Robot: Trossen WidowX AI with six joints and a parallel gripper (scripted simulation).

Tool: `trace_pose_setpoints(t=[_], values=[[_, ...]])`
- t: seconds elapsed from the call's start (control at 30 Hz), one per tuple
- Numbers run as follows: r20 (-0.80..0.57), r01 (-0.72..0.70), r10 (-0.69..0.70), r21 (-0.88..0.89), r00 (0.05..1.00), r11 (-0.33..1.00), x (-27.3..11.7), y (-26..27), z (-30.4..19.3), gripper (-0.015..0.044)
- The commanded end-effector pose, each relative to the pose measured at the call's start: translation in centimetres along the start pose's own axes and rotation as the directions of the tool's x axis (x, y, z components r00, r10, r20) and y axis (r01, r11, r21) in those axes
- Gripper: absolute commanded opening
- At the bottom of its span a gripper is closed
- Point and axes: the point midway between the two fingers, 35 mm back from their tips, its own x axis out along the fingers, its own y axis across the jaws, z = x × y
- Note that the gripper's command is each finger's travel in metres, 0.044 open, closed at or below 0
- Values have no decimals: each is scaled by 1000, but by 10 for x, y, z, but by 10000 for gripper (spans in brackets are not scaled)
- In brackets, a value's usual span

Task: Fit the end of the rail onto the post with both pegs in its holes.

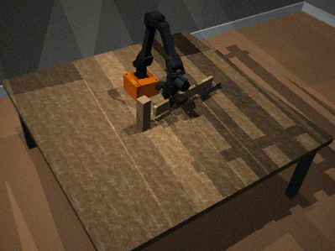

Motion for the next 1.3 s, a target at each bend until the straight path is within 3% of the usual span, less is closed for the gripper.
trace_pose_setpoints(t=[0.0,1.27], values=[[0,5,-5,-4,1000,1000,-1,-2,-2,0],[-1,5,-5,-4,1000,1000,-2,-5,-13,0]])
